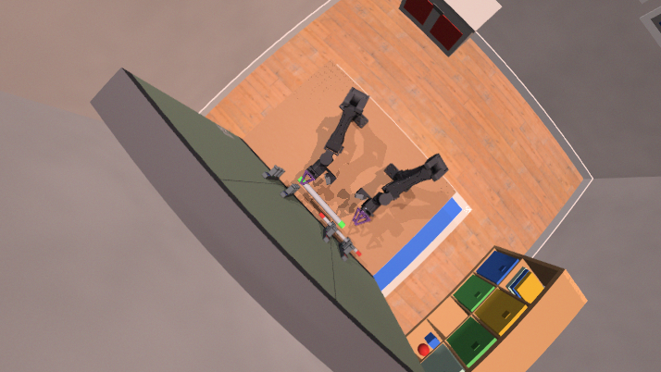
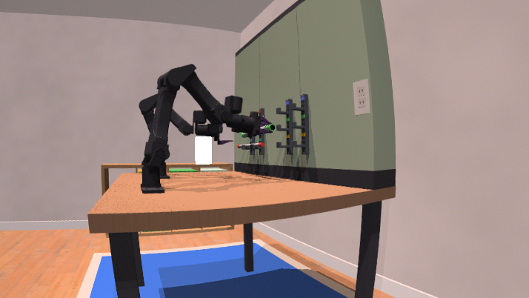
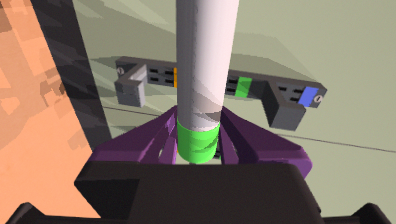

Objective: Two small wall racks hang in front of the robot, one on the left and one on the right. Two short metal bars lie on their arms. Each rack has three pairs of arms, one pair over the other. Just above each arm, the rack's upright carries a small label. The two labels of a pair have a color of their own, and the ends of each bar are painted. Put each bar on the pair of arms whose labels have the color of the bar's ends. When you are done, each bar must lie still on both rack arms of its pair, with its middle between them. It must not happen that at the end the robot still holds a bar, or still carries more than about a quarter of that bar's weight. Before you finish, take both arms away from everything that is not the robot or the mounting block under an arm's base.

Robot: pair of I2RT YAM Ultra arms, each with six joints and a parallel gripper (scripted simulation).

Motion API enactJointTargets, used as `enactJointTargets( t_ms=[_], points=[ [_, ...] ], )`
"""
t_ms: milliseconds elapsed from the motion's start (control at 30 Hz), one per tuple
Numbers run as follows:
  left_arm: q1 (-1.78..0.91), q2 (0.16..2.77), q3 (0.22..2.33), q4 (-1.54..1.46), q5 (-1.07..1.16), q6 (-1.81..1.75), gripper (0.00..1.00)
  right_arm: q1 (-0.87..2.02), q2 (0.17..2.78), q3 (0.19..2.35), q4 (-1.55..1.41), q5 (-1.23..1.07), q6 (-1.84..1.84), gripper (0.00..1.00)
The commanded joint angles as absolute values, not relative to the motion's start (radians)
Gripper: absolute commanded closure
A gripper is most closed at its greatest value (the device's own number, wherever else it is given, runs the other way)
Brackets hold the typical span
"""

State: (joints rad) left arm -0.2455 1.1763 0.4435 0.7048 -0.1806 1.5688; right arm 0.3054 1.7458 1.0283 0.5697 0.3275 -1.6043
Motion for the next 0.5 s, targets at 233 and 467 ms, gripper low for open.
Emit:
enactJointTargets(
  t_ms=[233,467],
  points=[
    [-0.235,1.156,0.451,0.707,-0.177,1.569,0.00,0.277,1.690,1.065,0.639,0.300,-1.569,1.00],
    [-0.235,1.156,0.451,0.707,-0.177,1.569,0.00,0.235,1.677,1.055,0.635,0.258,-1.569,1.00]
  ],
)
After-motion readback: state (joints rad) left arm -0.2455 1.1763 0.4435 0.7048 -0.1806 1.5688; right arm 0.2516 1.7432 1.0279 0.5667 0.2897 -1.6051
